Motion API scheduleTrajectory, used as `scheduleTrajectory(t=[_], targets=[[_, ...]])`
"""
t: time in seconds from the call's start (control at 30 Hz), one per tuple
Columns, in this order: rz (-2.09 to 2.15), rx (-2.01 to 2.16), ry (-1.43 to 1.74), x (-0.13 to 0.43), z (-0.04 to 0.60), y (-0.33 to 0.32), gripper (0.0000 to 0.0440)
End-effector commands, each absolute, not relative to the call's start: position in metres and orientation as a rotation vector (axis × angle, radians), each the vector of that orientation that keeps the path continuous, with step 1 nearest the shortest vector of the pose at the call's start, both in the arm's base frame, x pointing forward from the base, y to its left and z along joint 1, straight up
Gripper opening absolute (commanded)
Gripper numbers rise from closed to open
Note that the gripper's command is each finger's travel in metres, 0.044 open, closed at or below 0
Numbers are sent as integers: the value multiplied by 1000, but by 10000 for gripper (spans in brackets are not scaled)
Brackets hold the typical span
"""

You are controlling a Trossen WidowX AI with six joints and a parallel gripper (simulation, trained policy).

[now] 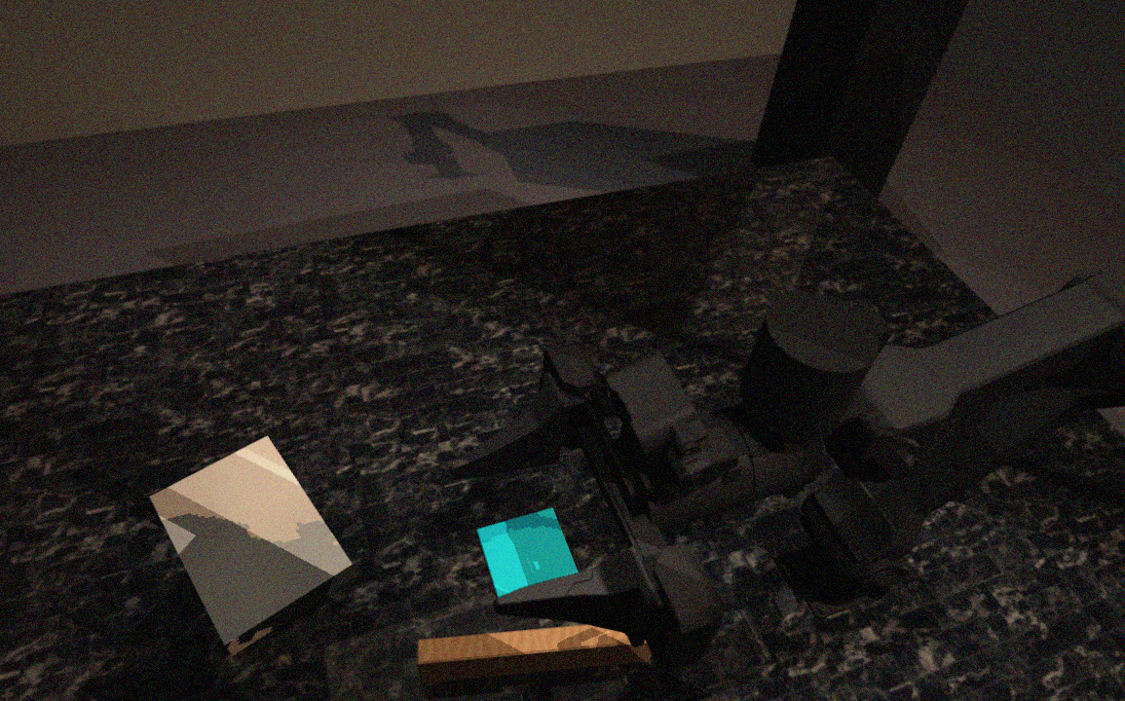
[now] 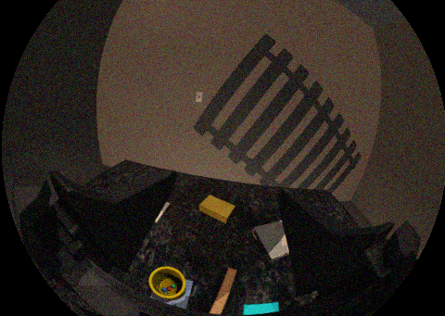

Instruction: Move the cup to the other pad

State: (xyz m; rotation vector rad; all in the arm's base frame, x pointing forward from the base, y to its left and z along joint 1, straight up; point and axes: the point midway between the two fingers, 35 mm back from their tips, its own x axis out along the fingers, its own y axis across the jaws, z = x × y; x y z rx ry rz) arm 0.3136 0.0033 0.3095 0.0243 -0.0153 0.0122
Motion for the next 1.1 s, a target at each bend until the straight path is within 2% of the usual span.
scheduleTrajectory(t=[0.0,0.3,0.37,1.07], targets=[[16,25,-14,314,310,4,374],[34,48,22,316,317,10,138],[36,60,40,317,317,11,101],[76,277,257,333,324,36,128]])
